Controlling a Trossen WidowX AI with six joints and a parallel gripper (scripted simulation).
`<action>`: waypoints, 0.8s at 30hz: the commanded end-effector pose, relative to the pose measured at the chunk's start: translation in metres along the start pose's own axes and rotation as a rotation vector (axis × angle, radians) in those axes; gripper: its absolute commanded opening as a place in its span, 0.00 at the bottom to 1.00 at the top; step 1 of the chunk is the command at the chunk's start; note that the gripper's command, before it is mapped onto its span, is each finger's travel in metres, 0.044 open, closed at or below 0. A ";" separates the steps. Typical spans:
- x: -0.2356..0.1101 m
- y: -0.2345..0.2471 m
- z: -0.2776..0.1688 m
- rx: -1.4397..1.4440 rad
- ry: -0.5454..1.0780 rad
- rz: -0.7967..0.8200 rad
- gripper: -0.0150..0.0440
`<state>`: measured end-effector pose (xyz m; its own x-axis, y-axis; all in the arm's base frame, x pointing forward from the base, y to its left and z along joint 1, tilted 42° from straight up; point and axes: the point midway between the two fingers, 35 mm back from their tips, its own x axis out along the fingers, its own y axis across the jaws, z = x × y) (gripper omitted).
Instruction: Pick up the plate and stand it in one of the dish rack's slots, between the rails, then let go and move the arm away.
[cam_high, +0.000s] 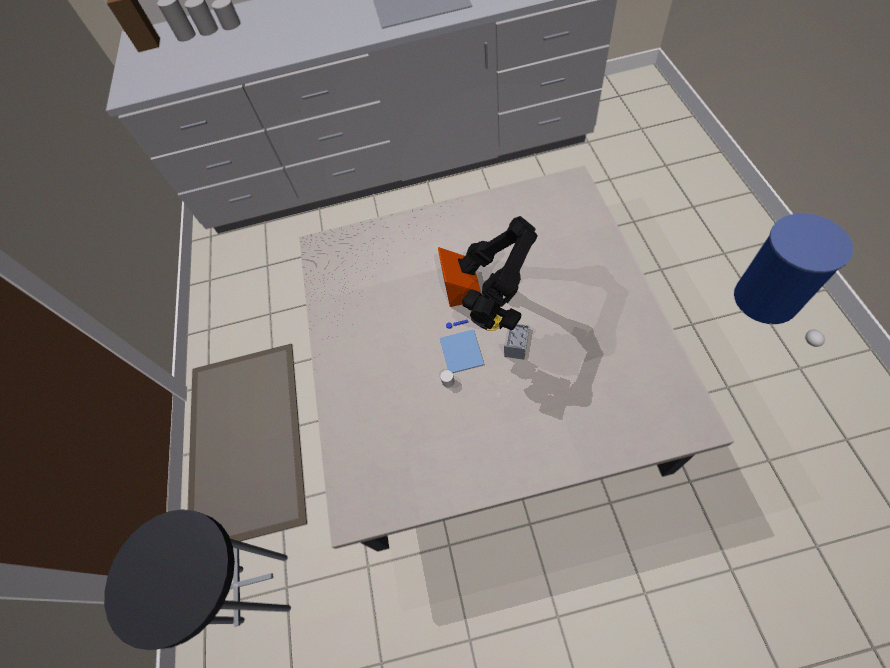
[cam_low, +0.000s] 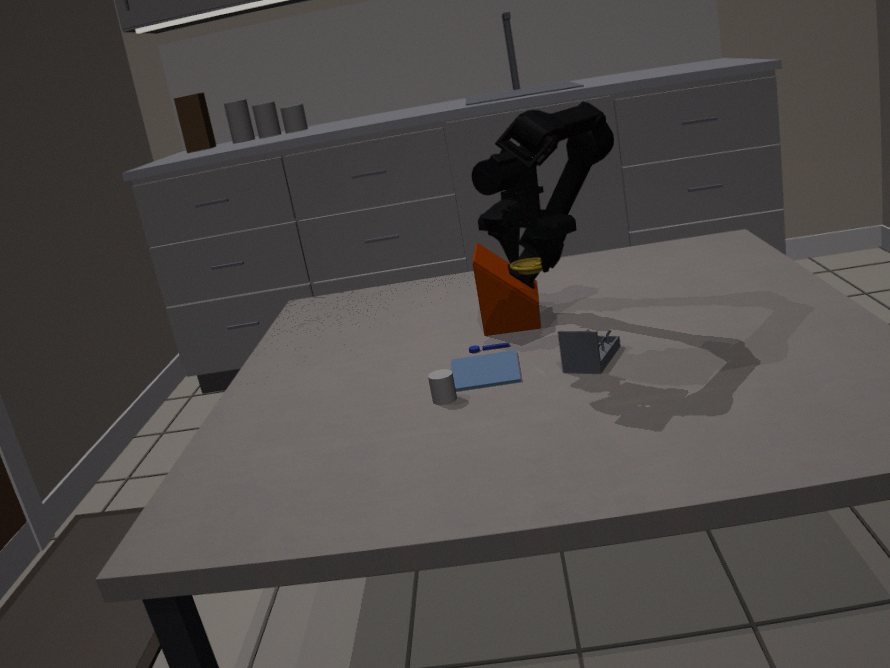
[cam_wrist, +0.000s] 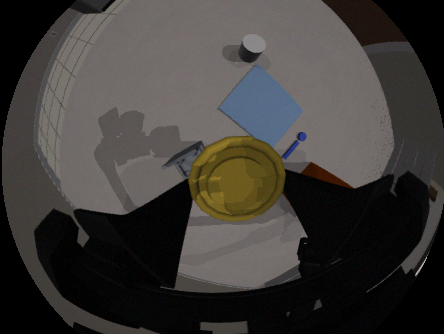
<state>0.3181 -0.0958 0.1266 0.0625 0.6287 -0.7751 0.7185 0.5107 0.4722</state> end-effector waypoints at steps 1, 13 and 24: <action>-0.003 0.011 -0.022 0.144 -0.010 0.003 0.25; -0.002 0.029 -0.078 0.552 -0.019 0.006 0.25; 0.002 0.035 -0.129 0.925 -0.021 0.015 0.25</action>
<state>0.2654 -0.0120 0.1877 0.0744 0.6163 -0.7840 0.9960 -0.0851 0.0276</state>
